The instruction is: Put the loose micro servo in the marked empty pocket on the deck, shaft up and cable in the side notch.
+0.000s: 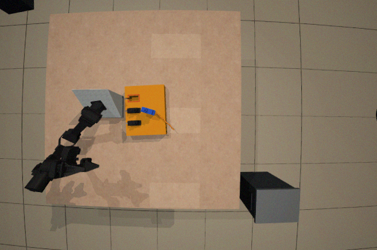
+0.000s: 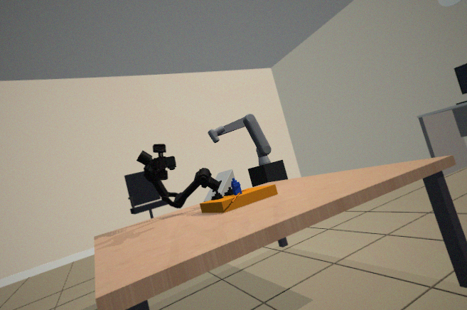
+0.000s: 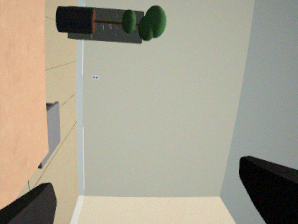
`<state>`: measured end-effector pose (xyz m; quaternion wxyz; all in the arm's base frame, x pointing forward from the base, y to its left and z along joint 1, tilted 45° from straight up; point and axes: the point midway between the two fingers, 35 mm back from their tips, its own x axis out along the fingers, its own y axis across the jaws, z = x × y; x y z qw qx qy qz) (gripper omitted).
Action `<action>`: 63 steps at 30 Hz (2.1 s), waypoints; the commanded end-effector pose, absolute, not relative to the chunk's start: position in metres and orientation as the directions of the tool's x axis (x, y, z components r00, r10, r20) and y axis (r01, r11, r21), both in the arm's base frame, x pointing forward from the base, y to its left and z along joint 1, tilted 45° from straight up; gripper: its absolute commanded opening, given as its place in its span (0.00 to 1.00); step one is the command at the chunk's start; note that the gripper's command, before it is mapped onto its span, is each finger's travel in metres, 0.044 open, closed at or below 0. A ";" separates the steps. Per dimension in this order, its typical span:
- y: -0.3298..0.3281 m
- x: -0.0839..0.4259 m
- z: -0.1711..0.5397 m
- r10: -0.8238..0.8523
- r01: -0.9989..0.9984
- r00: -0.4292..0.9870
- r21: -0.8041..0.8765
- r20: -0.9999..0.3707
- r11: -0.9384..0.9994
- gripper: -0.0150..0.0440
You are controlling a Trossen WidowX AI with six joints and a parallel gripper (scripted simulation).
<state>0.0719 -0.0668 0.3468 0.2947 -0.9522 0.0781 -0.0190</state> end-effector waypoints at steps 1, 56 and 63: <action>-0.066 0.073 0.347 -0.161 -0.141 0.987 -0.562 -0.015 -0.815 0.98; -0.002 0.300 0.143 -0.619 -0.515 0.138 0.478 -0.773 -0.712 1.00; -0.009 0.304 0.097 -0.682 -0.423 -0.031 0.628 -0.731 -0.654 1.00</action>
